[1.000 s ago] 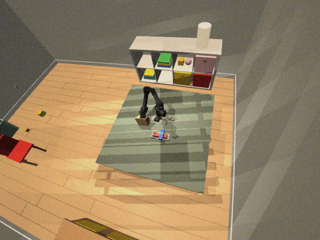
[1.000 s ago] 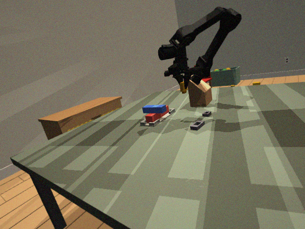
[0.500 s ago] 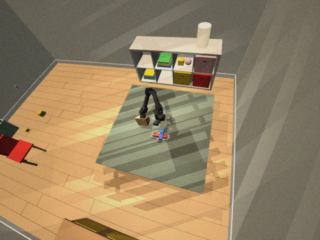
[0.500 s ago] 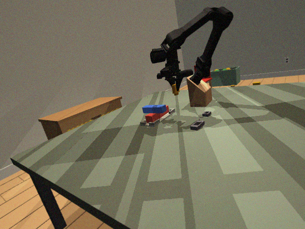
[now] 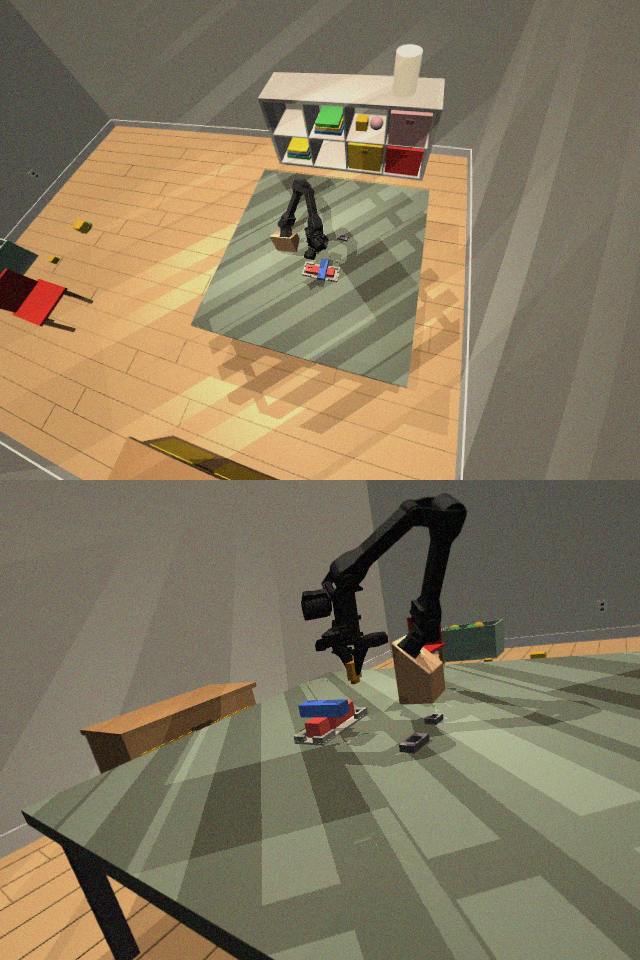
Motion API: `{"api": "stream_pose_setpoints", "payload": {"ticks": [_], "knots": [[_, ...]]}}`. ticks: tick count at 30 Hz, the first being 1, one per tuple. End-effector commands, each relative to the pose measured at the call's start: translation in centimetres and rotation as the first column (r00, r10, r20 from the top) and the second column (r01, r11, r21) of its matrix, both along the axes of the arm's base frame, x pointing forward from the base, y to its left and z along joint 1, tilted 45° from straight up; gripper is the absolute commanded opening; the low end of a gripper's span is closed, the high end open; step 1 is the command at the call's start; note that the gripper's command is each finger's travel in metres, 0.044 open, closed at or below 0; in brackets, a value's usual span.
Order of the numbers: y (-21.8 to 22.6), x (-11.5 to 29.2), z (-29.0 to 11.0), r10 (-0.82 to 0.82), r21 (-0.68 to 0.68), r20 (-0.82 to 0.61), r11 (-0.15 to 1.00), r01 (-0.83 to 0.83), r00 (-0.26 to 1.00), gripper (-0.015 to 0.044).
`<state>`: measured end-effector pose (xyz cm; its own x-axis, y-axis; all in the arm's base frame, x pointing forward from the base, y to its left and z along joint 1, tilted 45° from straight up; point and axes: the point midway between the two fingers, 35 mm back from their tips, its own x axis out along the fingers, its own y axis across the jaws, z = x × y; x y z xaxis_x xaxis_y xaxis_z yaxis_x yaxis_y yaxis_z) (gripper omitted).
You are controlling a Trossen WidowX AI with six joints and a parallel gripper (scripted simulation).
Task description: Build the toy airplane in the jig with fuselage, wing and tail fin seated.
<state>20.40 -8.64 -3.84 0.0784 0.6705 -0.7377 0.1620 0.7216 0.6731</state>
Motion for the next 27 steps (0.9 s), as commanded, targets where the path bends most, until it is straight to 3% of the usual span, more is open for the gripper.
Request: {"api": "stream_pose_setpoints", "payload": {"ticks": [1,25,27], "knots": [[-0.8,-0.4,-1.3,0.011,-0.002,0.006,1.0,-0.011,1.0,0.0],[-3.1,-3.7,-7.8,0.056,0.018,0.044,0.998,-0.057,0.997,0.0],[-3.1,-3.6,-7.7,0.056,0.018,0.044,0.998,-0.057,0.997,0.0053]]}}
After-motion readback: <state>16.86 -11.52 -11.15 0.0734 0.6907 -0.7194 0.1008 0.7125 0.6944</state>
